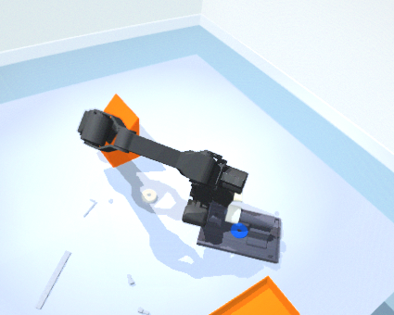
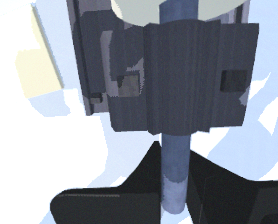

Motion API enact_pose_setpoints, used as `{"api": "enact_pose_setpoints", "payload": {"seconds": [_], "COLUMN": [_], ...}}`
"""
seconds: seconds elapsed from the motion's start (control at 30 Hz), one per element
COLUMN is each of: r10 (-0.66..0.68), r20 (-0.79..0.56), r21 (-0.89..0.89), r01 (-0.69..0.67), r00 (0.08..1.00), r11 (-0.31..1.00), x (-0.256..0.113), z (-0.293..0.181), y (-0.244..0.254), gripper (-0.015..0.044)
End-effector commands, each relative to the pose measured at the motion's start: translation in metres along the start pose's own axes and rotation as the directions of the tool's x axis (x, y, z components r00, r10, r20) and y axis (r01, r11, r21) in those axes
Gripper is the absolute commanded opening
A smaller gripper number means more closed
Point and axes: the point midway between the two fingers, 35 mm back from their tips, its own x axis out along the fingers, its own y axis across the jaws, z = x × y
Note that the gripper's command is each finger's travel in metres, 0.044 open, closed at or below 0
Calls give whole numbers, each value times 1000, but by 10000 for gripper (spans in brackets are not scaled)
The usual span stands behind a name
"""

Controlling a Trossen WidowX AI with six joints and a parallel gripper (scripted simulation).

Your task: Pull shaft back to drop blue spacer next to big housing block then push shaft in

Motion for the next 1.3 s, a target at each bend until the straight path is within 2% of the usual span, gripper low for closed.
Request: {"api": "enact_pose_setpoints", "payload": {"seconds": [0.0, 1.27], "r10": [0, 0], "r20": [10, 10], "r21": [3, 3], "r01": [0, 0], "r00": [1000, 1000], "r11": [1000, 1000], "x": [-3, -3], "z": [4, 16], "y": [0, -1], "gripper": [0, 0]}}
